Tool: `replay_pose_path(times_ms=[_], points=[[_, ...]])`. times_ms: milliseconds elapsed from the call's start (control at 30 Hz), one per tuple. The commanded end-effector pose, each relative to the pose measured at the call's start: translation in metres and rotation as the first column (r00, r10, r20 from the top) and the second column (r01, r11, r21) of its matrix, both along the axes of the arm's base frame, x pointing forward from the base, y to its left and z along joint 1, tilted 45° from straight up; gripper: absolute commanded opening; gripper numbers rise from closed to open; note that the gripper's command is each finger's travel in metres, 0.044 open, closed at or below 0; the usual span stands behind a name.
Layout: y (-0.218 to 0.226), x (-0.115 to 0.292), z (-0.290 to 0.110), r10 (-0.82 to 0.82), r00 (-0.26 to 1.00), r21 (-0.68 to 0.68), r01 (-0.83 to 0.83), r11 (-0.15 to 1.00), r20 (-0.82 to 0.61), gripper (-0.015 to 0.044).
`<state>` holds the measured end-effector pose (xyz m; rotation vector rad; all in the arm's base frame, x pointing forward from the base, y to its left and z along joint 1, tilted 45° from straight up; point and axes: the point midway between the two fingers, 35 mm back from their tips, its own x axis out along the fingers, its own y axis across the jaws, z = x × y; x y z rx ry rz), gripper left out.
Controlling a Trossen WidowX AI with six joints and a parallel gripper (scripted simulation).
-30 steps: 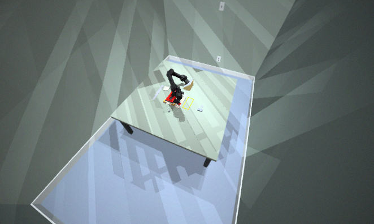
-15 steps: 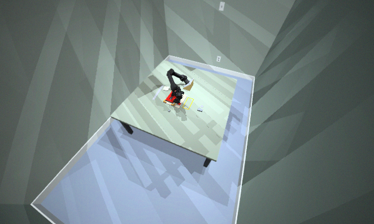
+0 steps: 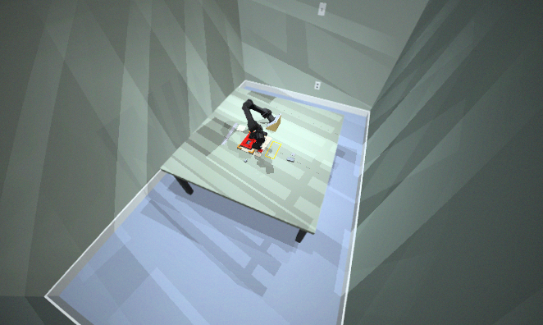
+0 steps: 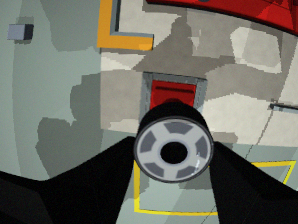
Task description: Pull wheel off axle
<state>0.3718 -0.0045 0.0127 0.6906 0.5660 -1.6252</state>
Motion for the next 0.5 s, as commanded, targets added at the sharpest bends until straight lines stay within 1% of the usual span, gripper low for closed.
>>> replay_pose_path(times_ms=[0,467], points=[[0.0013,0.0002,0.0025,-0.004,1.0,0.005,0.004,1.0,0.006,0.0],[0.0045,0.0005,0.0058,-0.004,1.0,0.005,0.004,1.0,0.007,0.0]])
